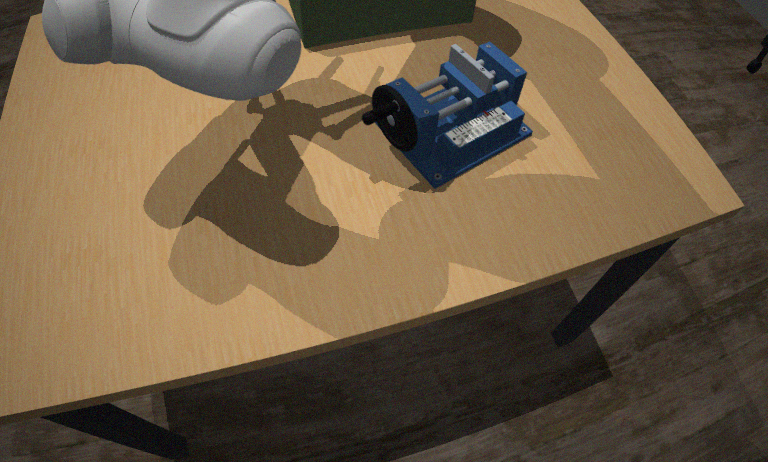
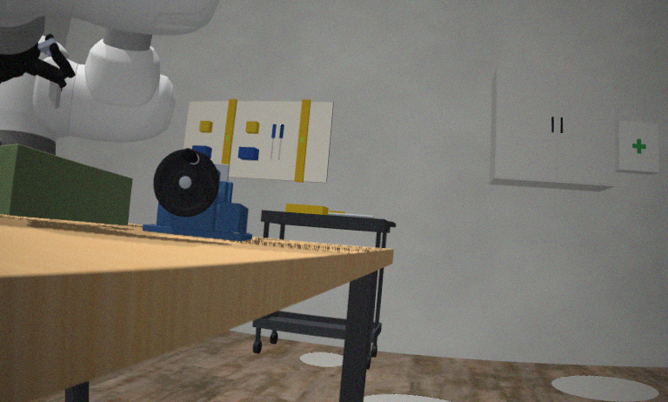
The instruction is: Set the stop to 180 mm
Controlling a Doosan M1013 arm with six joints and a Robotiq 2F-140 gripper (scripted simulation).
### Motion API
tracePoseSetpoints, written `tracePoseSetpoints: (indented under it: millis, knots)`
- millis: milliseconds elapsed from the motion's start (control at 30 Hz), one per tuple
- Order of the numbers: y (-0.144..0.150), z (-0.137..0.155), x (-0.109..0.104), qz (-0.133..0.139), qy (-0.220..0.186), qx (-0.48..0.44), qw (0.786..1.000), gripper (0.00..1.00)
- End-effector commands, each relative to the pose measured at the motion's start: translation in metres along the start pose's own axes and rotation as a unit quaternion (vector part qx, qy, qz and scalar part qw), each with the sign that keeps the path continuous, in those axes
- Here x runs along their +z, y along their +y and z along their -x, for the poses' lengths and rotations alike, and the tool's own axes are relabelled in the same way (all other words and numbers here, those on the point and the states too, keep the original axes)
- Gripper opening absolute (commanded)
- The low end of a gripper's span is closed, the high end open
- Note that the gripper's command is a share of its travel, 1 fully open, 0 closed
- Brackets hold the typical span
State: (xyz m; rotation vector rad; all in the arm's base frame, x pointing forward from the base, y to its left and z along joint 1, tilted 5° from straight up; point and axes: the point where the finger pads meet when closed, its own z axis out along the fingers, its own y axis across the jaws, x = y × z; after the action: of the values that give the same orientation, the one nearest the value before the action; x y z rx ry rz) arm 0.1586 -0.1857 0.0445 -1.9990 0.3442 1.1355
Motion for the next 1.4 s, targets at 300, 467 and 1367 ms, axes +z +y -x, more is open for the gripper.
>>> tracePoseSetpoints:
  millis: [300,467,1367]
  knots:
    - [0.000,0.000,0.000,0.000,0.000,0.000,1.000,1.00]
    - [0.000,0.000,0.000,0.000,0.000,0.000,1.000,1.00]
    - [-0.009,0.014,-0.006,0.000,0.000,0.000,1.000,1.00]
